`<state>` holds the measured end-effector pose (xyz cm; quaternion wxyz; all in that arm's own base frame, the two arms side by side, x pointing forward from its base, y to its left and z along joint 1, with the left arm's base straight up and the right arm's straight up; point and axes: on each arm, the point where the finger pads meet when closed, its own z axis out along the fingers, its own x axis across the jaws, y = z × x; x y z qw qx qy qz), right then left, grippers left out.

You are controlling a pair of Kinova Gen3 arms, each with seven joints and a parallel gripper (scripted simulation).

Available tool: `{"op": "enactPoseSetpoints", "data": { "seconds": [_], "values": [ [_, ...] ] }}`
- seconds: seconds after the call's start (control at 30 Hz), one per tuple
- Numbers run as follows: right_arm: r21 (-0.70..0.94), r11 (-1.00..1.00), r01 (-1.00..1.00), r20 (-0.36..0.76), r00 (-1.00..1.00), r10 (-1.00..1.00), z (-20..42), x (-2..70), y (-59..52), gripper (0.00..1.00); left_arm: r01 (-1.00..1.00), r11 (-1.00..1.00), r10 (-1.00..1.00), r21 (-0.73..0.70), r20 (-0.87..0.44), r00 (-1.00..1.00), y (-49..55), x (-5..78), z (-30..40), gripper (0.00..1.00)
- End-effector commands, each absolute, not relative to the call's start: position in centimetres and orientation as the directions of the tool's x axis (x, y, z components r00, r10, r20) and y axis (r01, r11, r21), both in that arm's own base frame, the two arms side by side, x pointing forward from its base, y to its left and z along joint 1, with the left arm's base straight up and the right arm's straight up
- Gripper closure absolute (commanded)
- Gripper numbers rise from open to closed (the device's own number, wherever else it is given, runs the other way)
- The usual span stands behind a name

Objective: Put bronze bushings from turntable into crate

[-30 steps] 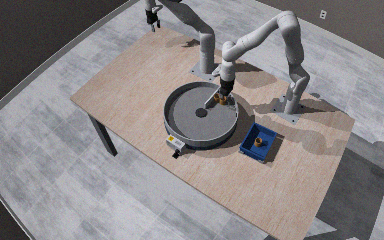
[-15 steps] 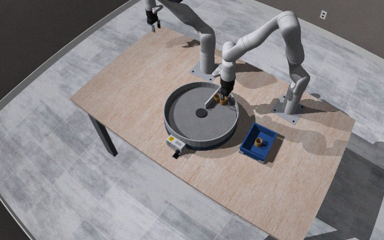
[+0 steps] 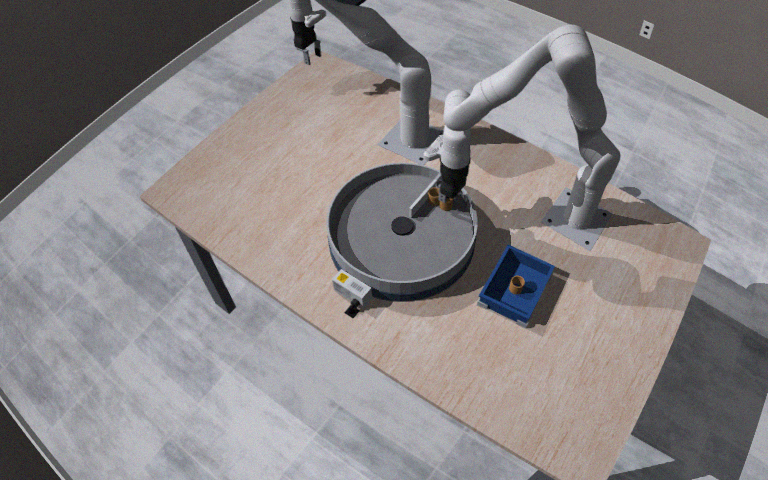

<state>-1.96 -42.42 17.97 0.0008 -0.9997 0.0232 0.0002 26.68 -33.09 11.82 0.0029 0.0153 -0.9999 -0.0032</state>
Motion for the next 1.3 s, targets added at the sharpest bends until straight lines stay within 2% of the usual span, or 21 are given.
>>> {"op": "enactPoseSetpoints", "data": {
  "seconds": [0.0,1.27],
  "values": [
    [0.0,-0.999,-0.046,0.0,0.999,-0.046,18.04,-1.97,-42.46,0.0,-0.031,1.0,-0.031,0.005,0.004,-1.0,-33.13,26.71,11.81,0.64],
    [0.0,-0.999,-0.046,0.0,0.999,-0.046,18.04,-1.97,-42.46,0.0,-0.031,1.0,-0.031,0.005,0.004,-1.0,-33.13,26.72,11.35,0.64]
  ]
}}
